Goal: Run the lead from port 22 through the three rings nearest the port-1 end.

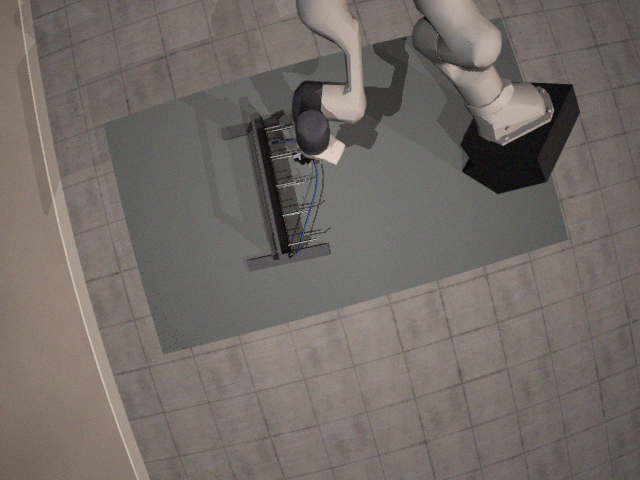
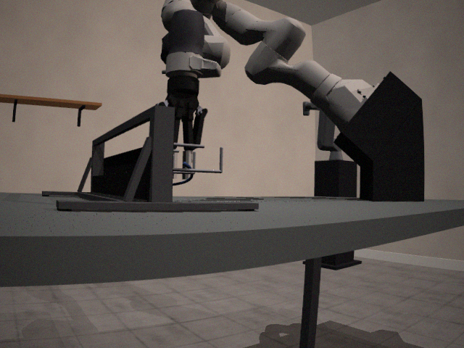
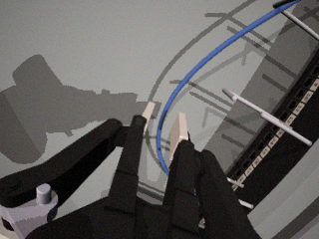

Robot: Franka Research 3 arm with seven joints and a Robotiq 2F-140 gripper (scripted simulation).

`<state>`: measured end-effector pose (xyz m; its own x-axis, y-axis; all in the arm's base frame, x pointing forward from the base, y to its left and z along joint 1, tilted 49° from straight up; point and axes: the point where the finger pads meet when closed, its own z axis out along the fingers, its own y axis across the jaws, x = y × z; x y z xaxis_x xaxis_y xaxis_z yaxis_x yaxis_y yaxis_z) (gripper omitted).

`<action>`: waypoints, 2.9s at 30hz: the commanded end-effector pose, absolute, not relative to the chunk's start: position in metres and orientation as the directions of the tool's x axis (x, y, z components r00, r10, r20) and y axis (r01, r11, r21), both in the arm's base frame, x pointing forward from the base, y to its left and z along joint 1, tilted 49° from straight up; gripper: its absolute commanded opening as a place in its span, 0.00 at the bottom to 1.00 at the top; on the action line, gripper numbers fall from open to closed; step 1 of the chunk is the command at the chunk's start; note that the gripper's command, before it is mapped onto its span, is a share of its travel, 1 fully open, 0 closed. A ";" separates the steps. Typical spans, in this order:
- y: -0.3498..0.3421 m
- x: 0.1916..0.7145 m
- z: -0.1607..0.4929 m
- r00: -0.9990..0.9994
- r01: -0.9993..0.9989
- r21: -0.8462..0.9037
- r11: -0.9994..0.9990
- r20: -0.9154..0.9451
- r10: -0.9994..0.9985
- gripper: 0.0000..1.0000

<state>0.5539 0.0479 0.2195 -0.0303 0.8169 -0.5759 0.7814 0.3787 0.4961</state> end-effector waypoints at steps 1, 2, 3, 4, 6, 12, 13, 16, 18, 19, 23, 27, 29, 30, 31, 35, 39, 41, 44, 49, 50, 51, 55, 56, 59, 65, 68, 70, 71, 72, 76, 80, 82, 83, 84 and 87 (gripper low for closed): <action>0.048 0.555 0.220 -0.029 0.781 0.498 0.377 -0.574 0.818 0.20; 0.048 0.555 0.220 -0.029 0.781 0.498 0.377 -0.574 0.818 0.20; 0.048 0.555 0.220 -0.029 0.781 0.498 0.377 -0.574 0.818 0.20; 0.048 0.555 0.220 -0.029 0.781 0.498 0.377 -0.574 0.818 0.20; 0.048 0.555 0.220 -0.029 0.781 0.498 0.377 -0.574 0.818 0.20; 0.048 0.555 0.220 -0.029 0.781 0.498 0.377 -0.574 0.818 0.20; 0.048 0.555 0.220 -0.029 0.781 0.498 0.377 -0.574 0.818 0.20; 0.048 0.555 0.220 -0.029 0.781 0.498 0.377 -0.574 0.818 0.20; 0.048 0.555 0.220 -0.029 0.781 0.498 0.377 -0.574 0.818 0.20; 0.048 0.555 0.220 -0.029 0.781 0.498 0.377 -0.574 0.818 0.20; 0.048 0.555 0.220 -0.029 0.781 0.498 0.377 -0.574 0.818 0.20; 0.047 0.555 0.219 -0.029 0.781 0.498 0.377 -0.574 0.818 0.20; 0.047 0.556 0.219 -0.029 0.781 0.498 0.377 -0.574 0.818 0.20; 0.047 0.556 0.219 -0.029 0.781 0.498 0.377 -0.574 0.818 0.20; 0.047 0.556 0.219 -0.029 0.781 0.498 0.377 -0.574 0.818 0.20; 0.046 0.557 0.218 -0.029 0.781 0.498 0.377 -0.574 0.818 0.20; 0.046 0.558 0.217 -0.029 0.781 0.498 0.377 -0.574 0.818 0.20; 0.045 0.558 0.216 -0.029 0.781 0.498 0.377 -0.574 0.818 0.20; 0.045 0.560 0.215 -0.029 0.781 0.498 0.377 -0.574 0.818 0.20; 0.043 0.562 0.213 -0.029 0.781 0.498 0.377 -0.574 0.818 0.20; 0.043 0.562 0.213 -0.029 0.781 0.498 0.377 -0.574 0.818 0.20; 0.043 0.562 0.212 -0.029 0.781 0.498 0.377 -0.574 0.818 0.20; 0.042 0.564 0.211 -0.029 0.781 0.498 0.377 -0.574 0.818 0.20; 0.042 0.564 0.211 -0.029 0.781 0.498 0.377 -0.574 0.818 0.20; 0.041 0.565 0.210 -0.029 0.781 0.498 0.377 -0.574 0.818 0.20; 0.040 0.566 0.208 -0.029 0.781 0.498 0.377 -0.574 0.818 0.20; 0.039 0.567 0.207 -0.029 0.781 0.498 0.377 -0.574 0.818 0.20; 0.039 0.567 0.207 -0.029 0.781 0.498 0.377 -0.574 0.818 0.20; 0.039 0.568 0.207 -0.029 0.781 0.498 0.377 -0.574 0.818 0.20; 0.039 0.568 0.207 -0.029 0.781 0.498 0.377 -0.574 0.818 0.20; 0.039 0.568 0.207 -0.029 0.781 0.498 0.377 -0.574 0.818 0.20; 0.039 0.568 0.206 -0.029 0.781 0.498 0.377 -0.574 0.818 0.20; 0.039 0.568 0.206 -0.029 0.781 0.498 0.377 -0.574 0.818 0.20; 0.039 0.568 0.206 -0.029 0.781 0.498 0.377 -0.574 0.818 0.20; 0.039 0.568 0.206 -0.029 0.781 0.498 0.377 -0.574 0.818 0.20; 0.039 0.568 0.206 -0.029 0.781 0.498 0.377 -0.574 0.818 0.20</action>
